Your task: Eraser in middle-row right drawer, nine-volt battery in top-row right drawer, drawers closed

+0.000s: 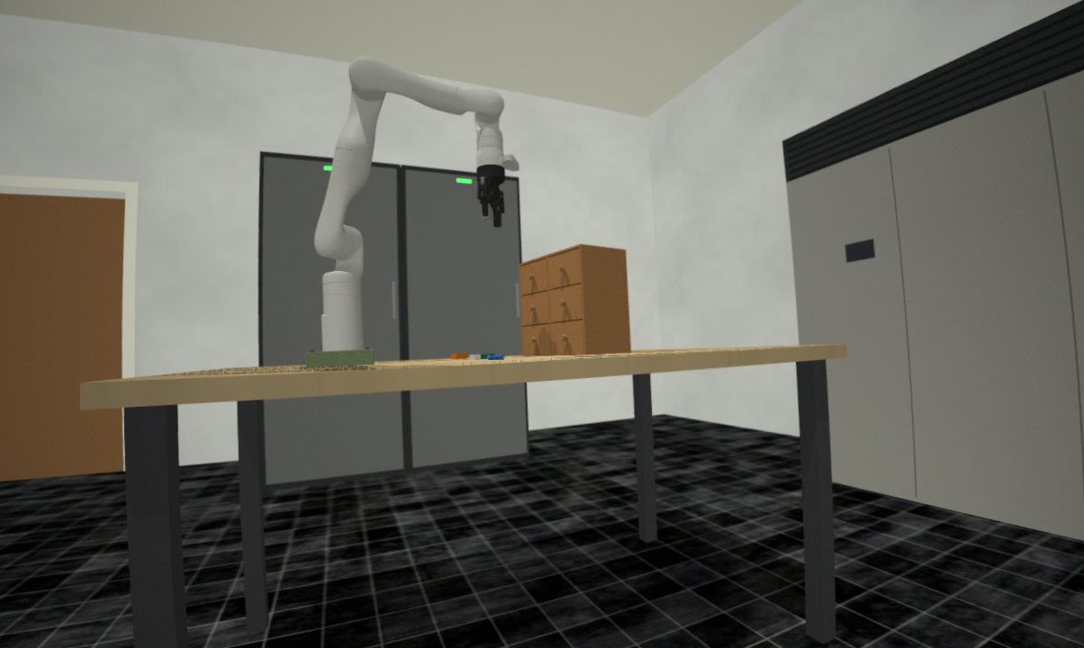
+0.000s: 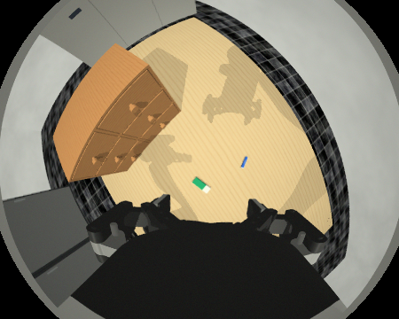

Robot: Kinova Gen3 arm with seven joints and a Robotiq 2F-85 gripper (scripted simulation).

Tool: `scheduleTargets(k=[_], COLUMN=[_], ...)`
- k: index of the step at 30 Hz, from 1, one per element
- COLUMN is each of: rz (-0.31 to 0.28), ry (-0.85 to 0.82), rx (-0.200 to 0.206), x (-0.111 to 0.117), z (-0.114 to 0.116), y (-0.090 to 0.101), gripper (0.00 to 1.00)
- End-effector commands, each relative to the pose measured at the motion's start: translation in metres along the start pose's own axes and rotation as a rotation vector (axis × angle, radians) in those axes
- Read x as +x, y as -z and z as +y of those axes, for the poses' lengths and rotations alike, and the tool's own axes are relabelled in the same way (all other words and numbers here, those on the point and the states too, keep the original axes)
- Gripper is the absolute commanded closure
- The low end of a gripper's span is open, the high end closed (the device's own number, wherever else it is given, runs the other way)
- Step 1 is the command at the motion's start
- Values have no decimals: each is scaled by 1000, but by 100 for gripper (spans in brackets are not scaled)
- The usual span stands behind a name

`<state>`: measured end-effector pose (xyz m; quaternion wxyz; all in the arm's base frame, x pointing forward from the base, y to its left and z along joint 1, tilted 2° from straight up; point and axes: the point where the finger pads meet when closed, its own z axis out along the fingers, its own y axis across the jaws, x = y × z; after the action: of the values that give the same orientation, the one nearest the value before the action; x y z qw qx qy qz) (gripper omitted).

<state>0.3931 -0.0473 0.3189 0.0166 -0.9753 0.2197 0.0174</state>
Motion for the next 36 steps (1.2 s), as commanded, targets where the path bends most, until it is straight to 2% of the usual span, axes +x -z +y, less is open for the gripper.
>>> scheduleTargets(k=[1, 17, 19, 34, 36], rz=[-3, -6, -6, -7, -7], ry=[-25, -532, -532, -1088, -1088], rx=[-2, 0, 0, -2, -2], x=[-1, 5, 5, 10, 10], z=[-3, -8, -8, -14, -14], y=[-2, -22, -22, -44, -44], gripper=[0, 0, 0, 0, 0])
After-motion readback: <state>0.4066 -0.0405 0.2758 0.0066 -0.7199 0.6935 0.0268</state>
